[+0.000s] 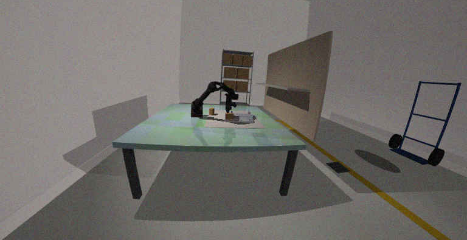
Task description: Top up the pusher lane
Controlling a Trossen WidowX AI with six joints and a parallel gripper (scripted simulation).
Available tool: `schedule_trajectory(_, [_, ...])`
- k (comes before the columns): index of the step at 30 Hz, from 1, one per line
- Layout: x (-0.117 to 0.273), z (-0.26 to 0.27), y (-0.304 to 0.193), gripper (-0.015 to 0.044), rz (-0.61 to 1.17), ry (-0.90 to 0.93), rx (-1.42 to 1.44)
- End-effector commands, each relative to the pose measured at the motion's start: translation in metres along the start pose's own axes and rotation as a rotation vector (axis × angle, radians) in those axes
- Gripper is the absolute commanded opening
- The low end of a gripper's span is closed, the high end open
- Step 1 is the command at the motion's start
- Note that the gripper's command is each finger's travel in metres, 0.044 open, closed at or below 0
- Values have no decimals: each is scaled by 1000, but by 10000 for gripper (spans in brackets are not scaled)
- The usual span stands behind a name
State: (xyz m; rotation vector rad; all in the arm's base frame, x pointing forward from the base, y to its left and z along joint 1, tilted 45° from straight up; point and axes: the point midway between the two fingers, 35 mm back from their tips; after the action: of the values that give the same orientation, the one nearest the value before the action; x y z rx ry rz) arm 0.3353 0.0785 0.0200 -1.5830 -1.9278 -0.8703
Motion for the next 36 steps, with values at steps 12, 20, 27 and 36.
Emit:
schedule_trajectory(12, [-4, -3, 3, 0, -15, -8, -8])
schedule_trajectory(20, [-5, -3, 1, 0, -15, -8, -8])
schedule_trajectory(27, [-5, -3, 0, 0, -15, -8, -8])
schedule_trajectory(36, [-5, -3, -1, 0, -14, -8, -8])
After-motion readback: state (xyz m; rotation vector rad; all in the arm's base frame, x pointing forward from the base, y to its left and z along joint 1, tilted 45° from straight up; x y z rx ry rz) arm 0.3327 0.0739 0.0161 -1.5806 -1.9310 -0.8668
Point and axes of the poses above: the point midway between the two fingers, 35 mm back from their tips, its own x axis back along the fingers, its own z axis across the jaws, y = z × x, and after that the axes turned 2 degrees about -x, right-handed
